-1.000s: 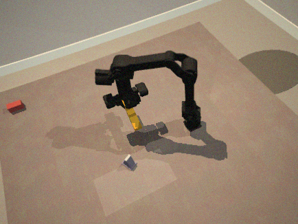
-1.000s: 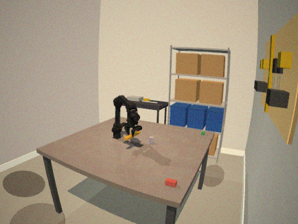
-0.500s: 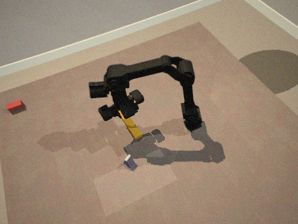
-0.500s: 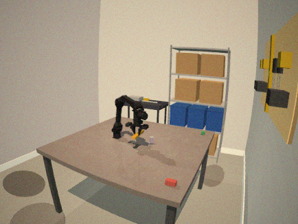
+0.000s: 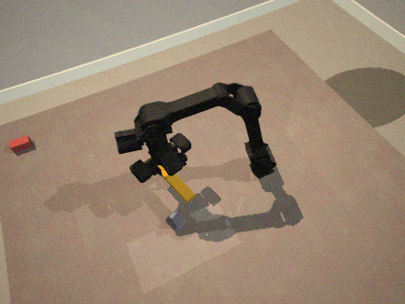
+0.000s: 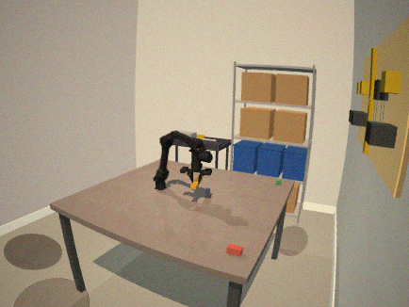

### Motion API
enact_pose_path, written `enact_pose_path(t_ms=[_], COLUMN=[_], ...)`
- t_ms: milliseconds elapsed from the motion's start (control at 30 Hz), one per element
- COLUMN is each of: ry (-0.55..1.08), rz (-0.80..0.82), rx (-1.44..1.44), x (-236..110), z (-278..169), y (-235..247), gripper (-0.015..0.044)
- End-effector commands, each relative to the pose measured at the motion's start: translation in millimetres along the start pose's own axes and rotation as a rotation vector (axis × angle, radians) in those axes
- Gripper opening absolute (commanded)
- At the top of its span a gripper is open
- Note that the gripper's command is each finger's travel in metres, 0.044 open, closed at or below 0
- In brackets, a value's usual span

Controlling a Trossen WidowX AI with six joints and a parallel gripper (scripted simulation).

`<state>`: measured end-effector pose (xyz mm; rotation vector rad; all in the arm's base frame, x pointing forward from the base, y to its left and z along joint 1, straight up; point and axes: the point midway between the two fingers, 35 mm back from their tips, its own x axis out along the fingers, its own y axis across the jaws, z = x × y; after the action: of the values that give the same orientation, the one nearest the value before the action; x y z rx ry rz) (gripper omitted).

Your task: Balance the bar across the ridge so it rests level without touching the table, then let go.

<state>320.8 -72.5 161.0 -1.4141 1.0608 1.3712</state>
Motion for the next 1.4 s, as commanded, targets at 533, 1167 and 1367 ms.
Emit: enact_pose_path(t_ms=[533,1167,1367], ry=[-0.002,-0.004,-0.004], rz=[-0.003,-0.004,-0.004], rx=[-0.191,-0.251,-0.251], x=[-1,13,23], z=[58,80,80], y=[-48,-66,-66], gripper=[0.0000,0.0000,0.0000])
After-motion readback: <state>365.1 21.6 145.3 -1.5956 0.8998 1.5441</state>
